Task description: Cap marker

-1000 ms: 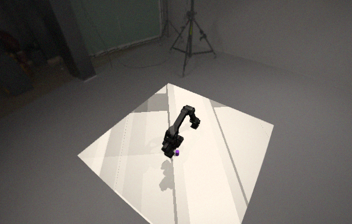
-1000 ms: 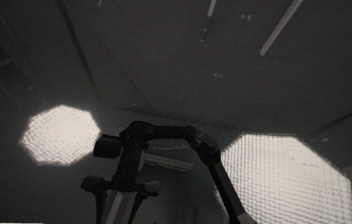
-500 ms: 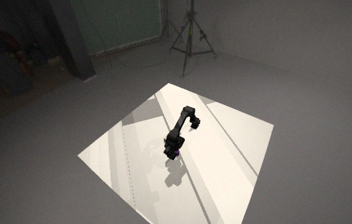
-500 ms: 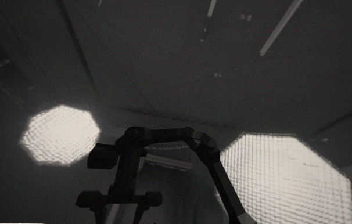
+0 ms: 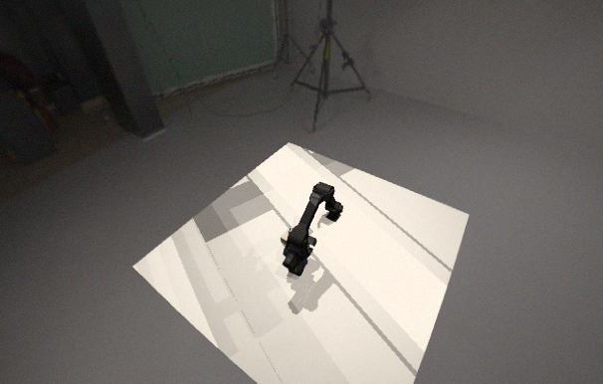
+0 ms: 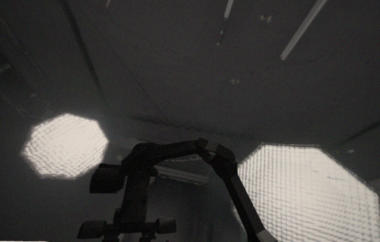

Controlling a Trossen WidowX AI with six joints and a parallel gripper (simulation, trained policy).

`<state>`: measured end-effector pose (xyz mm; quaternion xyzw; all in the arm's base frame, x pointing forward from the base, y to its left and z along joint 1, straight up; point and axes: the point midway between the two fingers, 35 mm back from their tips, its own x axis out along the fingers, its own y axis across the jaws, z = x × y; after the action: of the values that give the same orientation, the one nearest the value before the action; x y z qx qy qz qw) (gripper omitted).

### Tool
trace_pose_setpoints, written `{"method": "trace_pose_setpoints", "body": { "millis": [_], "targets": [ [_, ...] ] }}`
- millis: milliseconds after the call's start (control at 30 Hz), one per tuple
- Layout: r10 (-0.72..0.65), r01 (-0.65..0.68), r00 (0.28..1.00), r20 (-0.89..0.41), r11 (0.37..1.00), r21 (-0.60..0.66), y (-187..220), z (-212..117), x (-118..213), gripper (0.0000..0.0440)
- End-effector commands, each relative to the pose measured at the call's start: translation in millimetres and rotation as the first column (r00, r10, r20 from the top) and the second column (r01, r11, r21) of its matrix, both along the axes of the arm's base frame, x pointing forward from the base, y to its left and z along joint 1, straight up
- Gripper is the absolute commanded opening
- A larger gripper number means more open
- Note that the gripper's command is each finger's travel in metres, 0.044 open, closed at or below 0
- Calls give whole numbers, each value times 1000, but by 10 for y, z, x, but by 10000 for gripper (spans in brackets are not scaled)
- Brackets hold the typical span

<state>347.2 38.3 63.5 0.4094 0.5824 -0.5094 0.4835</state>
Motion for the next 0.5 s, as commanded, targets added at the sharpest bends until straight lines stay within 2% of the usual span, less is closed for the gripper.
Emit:
{"method": "trace_pose_setpoints", "body": {
  "millis": [0, 200, 467],
  "targets": [
    [14, -14, 1000, 24, 1000, -9, -24, 96, -7, 79],
    [19, -18, 997, 75, 1000, -17, -80, 321, 22, 99],
    [3, -2, 994, 111, 1000, -14, -205, 631, -19, 97]
  ]
}}
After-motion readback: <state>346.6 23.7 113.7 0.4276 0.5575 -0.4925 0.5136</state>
